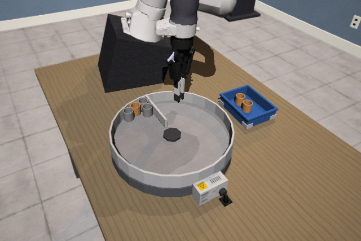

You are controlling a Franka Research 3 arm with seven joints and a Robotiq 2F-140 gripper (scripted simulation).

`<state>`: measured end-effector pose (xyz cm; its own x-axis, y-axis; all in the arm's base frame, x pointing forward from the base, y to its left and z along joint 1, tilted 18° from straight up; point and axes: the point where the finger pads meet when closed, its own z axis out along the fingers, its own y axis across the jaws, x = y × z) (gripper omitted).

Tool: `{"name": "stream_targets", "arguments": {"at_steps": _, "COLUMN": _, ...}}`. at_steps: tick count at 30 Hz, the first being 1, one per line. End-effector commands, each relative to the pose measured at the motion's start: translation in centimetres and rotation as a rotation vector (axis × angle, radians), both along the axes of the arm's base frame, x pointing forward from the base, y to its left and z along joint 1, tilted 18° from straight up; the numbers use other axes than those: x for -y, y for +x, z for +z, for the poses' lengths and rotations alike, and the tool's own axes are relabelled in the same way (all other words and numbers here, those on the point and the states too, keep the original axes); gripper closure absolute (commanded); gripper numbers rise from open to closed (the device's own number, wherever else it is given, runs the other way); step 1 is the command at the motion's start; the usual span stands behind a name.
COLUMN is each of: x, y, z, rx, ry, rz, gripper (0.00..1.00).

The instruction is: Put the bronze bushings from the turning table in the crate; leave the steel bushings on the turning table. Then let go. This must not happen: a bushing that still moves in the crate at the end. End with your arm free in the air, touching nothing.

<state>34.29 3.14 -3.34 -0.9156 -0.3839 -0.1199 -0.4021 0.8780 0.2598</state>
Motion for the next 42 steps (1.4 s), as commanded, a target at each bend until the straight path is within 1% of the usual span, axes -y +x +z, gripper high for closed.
{"name": "stream_targets", "arguments": {"at_steps": 1, "x": 0.5, "y": -0.1, "z": -0.2, "rx": 0.071, "ry": 0.022, "rz": 0.150, "gripper": 0.90}}
{"name": "stream_targets", "arguments": {"at_steps": 12, "x": 2.2, "y": -0.3, "z": -0.8, "rx": 0.110, "ry": 0.020, "rz": 0.275, "gripper": 0.90}}
{"name": "stream_targets", "arguments": {"at_steps": 14, "x": 2.2, "y": -0.3, "z": -0.8, "rx": 0.110, "ry": 0.020, "rz": 0.275, "gripper": 0.90}}
{"name": "stream_targets", "arguments": {"at_steps": 15, "x": 2.6, "y": -0.3, "z": -1.0, "rx": 0.120, "ry": 0.019, "rz": 0.307, "gripper": 0.90}}
{"name": "stream_targets", "arguments": {"at_steps": 29, "x": 4.8, "y": -0.6, "z": -1.7, "rx": 0.170, "ry": 0.017, "rz": 0.464, "gripper": 0.90}}
{"name": "stream_targets", "arguments": {"at_steps": 31, "x": 4.8, "y": -0.6, "z": -1.7, "rx": 0.170, "ry": 0.017, "rz": 0.464, "gripper": 0.90}}
{"name": "stream_targets", "arguments": {"at_steps": 32, "x": 5.3, "y": -0.7, "z": -1.9, "rx": 0.180, "ry": 0.016, "rz": 0.496, "gripper": 0.90}}
{"name": "stream_targets", "arguments": {"at_steps": 42, "x": 6.9, "y": -0.8, "z": -2.4, "rx": 0.217, "ry": 0.014, "rz": 0.614, "gripper": 0.90}}
